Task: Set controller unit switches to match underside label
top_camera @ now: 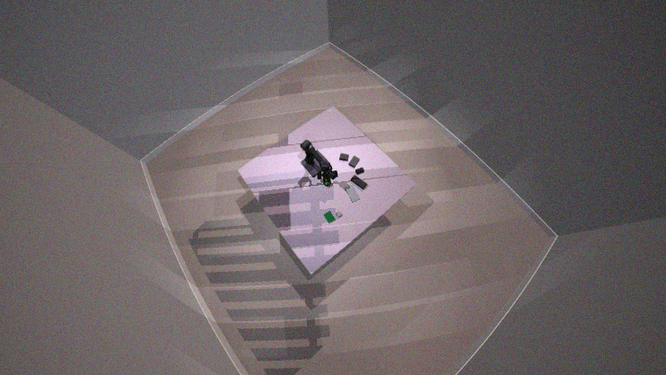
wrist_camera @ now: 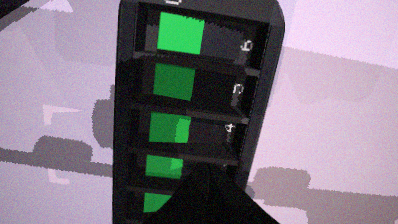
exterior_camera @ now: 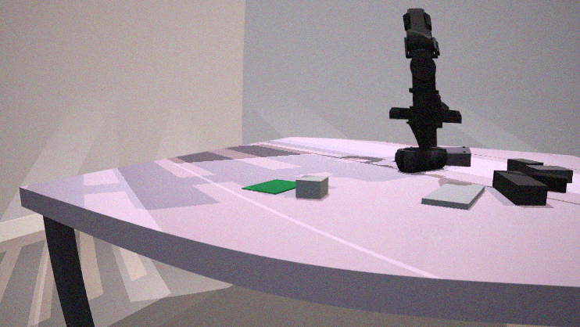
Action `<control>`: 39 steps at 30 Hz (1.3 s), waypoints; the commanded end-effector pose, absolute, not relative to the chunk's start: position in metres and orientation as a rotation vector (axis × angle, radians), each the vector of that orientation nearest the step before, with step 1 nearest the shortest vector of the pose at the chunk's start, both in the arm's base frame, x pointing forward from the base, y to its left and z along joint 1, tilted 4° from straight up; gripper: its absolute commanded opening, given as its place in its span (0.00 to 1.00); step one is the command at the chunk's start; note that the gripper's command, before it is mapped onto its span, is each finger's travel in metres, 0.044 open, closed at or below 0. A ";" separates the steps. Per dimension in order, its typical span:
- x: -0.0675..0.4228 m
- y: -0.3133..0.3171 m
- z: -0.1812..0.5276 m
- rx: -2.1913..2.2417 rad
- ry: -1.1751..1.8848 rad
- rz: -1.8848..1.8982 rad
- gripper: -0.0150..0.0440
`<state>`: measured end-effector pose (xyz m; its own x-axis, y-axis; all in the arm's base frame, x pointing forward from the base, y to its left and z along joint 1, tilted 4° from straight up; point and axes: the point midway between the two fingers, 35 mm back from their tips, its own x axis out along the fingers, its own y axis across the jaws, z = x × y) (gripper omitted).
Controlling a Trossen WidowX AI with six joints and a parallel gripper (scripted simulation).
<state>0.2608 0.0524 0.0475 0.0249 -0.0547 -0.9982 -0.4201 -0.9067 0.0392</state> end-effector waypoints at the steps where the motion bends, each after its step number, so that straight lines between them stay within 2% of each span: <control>1: 0.261 0.053 0.057 -2.036 0.490 1.966 0.25; 5: 0.260 0.054 0.092 -2.033 0.493 1.975 0.25; 16: 0.245 0.050 0.096 -2.035 0.490 1.979 0.25; 39: 0.245 0.050 0.096 -2.035 0.489 1.979 0.25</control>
